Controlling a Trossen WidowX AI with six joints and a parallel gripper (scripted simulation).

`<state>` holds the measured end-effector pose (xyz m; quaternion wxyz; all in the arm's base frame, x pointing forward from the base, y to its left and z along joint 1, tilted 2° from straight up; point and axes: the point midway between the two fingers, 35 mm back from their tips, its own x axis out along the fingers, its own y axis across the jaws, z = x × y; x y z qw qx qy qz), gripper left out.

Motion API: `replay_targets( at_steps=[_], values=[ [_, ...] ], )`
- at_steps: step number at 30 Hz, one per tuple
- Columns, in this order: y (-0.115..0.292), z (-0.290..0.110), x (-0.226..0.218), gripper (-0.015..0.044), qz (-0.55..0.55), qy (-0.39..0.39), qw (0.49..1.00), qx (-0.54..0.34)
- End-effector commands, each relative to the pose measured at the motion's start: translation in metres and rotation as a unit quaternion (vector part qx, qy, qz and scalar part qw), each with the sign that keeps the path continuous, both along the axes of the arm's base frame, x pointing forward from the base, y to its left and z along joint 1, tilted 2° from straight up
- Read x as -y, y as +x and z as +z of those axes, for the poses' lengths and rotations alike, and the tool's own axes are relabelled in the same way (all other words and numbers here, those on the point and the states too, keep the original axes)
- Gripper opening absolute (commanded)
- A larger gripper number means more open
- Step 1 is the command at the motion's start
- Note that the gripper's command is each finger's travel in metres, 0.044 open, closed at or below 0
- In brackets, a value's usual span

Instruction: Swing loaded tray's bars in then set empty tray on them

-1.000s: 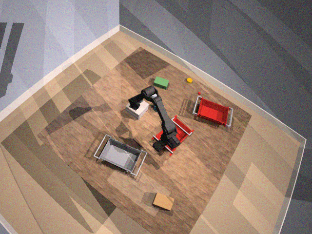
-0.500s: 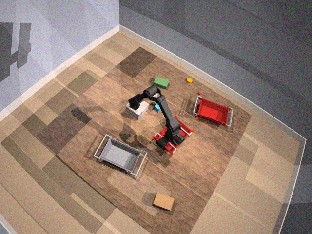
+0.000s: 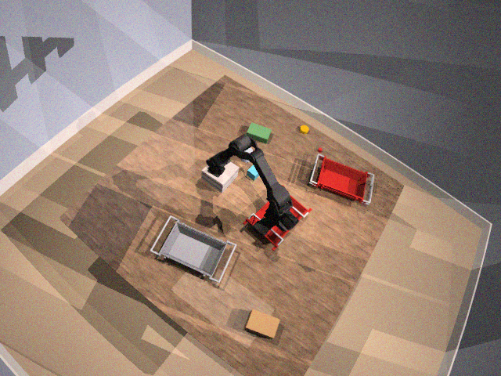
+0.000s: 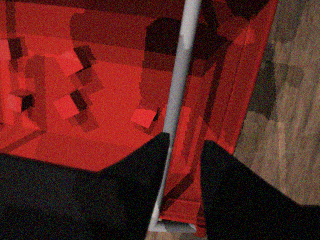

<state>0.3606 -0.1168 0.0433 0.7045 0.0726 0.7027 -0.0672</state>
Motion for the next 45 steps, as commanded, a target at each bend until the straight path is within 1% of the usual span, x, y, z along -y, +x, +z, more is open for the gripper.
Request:
replay_targets(
  at_steps=[1,11,14,15,45],
  values=[
    [0.0002,-0.0012,-0.0001,0.0082,0.0,0.0,1.0,-0.001],
    [0.0002,-0.0012,-0.0001,0.0082,0.0,0.0,1.0,-0.001],
    [0.0002,-0.0012,-0.0001,0.0003,0.0,0.0,1.0,-0.001],
    [0.0002,-0.0012,-0.0001,0.0,0.0,0.0,1.0,-0.001],
    [-0.0001,-0.0005,0.0,0.0,0.0,0.0,1.0,-0.001]
  ],
)
